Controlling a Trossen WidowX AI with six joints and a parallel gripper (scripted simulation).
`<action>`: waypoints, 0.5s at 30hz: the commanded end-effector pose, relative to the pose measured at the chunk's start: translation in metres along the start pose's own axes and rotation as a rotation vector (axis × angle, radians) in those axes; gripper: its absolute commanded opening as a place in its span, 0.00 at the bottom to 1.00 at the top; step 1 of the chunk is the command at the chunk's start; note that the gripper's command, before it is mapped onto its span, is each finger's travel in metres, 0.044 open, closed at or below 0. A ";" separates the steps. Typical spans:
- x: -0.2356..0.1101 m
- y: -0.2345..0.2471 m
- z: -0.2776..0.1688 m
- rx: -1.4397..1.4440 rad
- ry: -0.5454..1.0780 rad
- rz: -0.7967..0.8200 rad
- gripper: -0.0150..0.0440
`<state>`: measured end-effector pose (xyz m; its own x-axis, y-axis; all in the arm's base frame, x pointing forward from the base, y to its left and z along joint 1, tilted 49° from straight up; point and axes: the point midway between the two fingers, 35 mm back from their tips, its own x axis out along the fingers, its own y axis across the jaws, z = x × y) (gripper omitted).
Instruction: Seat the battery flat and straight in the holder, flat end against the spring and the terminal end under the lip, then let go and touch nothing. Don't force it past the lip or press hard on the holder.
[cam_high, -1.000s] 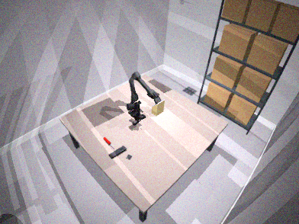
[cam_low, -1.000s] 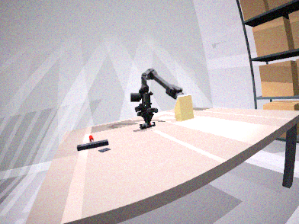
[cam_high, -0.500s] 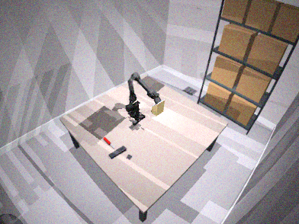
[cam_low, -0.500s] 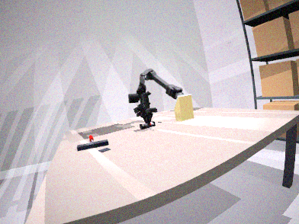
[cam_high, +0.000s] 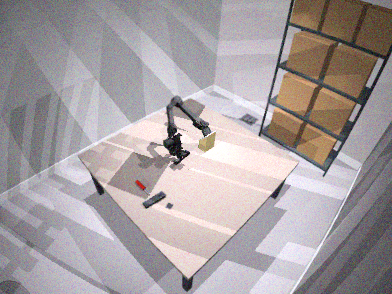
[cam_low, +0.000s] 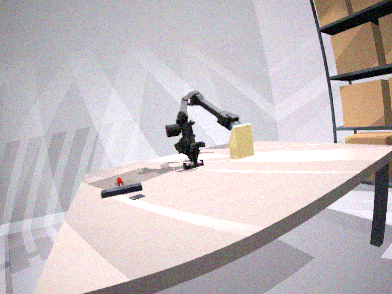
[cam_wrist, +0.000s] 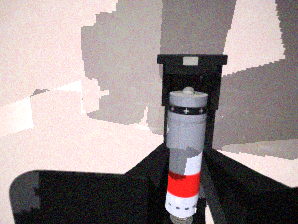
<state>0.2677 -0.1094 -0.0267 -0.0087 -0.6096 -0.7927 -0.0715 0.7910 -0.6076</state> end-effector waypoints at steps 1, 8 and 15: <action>0.002 -0.001 -0.003 -0.001 0.025 -0.001 0.35; 0.002 -0.001 -0.001 -0.001 0.026 0.003 0.35; 0.002 -0.001 0.005 -0.001 0.026 0.004 0.35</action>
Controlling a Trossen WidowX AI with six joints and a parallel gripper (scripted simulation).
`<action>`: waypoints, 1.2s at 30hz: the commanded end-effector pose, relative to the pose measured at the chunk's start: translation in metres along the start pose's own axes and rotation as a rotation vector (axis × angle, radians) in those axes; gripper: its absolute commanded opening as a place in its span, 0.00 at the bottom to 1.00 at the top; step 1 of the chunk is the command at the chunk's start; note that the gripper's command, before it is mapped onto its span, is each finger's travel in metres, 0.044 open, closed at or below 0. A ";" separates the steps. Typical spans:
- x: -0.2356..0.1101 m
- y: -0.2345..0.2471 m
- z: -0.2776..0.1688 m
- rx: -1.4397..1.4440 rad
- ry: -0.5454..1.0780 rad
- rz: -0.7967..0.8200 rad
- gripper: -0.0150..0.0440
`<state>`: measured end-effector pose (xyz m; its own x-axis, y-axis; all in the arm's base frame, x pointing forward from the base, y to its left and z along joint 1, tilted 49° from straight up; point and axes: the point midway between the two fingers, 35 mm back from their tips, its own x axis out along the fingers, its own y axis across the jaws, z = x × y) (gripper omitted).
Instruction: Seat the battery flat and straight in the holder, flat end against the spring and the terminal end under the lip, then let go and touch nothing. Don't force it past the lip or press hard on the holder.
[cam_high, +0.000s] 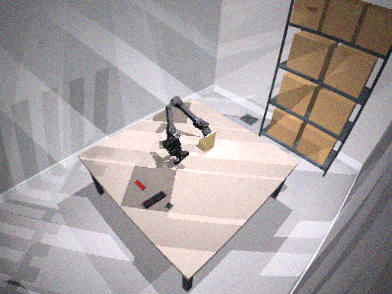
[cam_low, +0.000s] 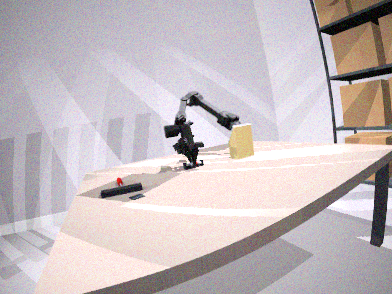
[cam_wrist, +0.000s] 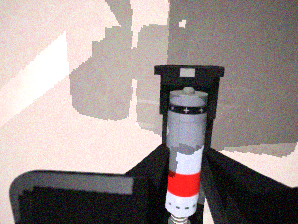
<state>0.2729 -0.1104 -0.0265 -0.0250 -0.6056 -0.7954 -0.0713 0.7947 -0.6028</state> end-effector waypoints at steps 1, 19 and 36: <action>0.001 0.000 0.001 -0.001 0.010 -0.002 0.35; 0.001 0.000 0.008 0.000 0.004 0.000 0.35; -0.014 0.003 0.008 -0.002 0.005 0.001 0.53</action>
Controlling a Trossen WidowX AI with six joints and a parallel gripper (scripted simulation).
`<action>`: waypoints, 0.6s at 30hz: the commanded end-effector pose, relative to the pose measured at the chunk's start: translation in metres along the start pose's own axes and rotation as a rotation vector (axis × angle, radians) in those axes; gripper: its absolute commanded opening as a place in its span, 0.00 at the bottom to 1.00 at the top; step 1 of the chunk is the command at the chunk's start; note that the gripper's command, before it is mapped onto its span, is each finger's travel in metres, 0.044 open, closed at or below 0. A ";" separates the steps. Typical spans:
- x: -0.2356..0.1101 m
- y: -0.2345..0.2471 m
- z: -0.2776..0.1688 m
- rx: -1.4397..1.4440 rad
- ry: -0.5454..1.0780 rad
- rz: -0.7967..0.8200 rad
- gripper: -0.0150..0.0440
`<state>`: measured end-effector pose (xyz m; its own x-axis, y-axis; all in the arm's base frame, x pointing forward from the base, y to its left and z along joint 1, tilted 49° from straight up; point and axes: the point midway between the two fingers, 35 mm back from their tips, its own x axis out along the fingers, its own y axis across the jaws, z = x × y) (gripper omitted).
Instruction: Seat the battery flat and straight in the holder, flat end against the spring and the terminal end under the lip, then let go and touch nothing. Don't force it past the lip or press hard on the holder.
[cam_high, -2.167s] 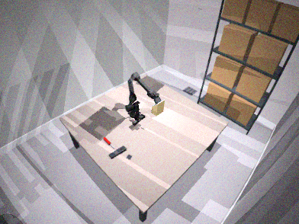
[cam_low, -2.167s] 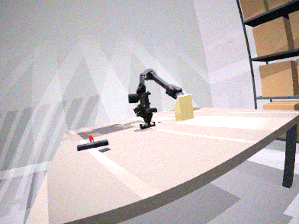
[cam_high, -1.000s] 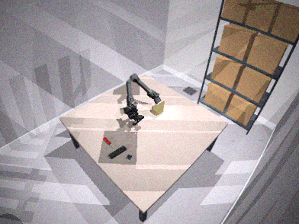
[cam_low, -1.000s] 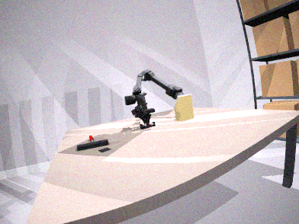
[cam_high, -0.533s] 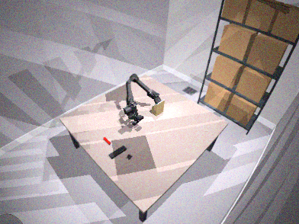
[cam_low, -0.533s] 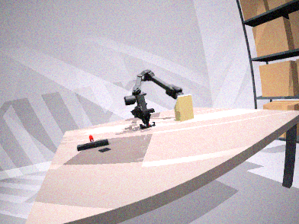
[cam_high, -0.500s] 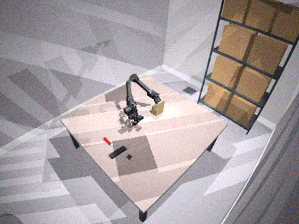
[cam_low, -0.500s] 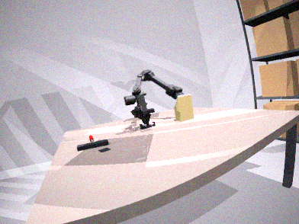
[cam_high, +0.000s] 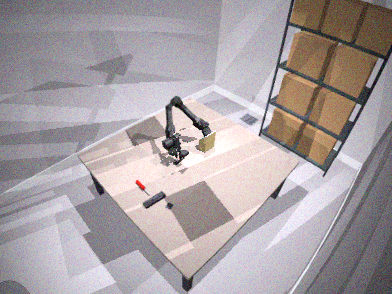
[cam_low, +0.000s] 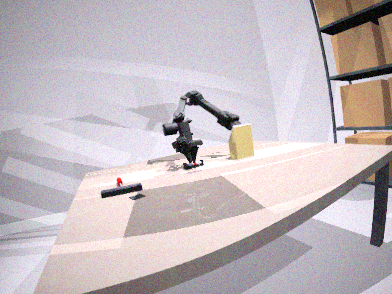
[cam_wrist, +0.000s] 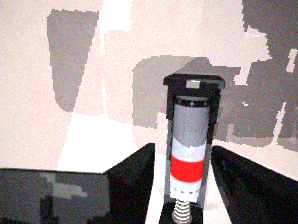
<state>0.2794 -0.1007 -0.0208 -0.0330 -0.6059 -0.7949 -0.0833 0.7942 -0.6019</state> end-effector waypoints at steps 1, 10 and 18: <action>-0.001 0.000 0.000 0.000 0.000 0.000 0.57; -0.071 0.014 0.001 0.009 -0.004 0.004 0.97; -0.072 0.017 0.002 0.010 -0.004 0.004 1.00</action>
